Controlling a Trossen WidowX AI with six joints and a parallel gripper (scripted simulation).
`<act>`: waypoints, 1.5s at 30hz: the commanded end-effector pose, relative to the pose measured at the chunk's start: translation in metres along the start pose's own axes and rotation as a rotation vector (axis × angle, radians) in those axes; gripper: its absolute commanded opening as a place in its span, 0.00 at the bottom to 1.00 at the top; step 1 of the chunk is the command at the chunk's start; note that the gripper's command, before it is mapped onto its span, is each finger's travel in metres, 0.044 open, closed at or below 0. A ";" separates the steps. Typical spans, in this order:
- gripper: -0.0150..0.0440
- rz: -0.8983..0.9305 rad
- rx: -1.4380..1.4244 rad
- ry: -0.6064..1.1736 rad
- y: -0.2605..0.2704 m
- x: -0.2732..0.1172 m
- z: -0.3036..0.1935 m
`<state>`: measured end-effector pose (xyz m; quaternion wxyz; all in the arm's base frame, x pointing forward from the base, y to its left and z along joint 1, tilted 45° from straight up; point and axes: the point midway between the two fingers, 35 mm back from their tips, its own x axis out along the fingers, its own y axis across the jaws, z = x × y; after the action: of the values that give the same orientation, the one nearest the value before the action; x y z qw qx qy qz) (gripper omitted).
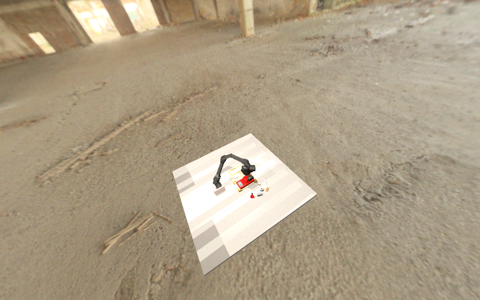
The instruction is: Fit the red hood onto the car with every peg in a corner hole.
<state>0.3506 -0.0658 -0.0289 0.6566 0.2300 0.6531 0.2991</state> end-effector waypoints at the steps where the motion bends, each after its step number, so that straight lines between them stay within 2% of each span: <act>1: 0.25 0.004 0.005 -0.002 0.000 0.002 0.000; 45: 0.25 0.005 0.005 -0.002 0.001 0.018 0.000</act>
<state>0.3499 -0.0544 -0.0404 0.6565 0.2304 0.6528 0.2995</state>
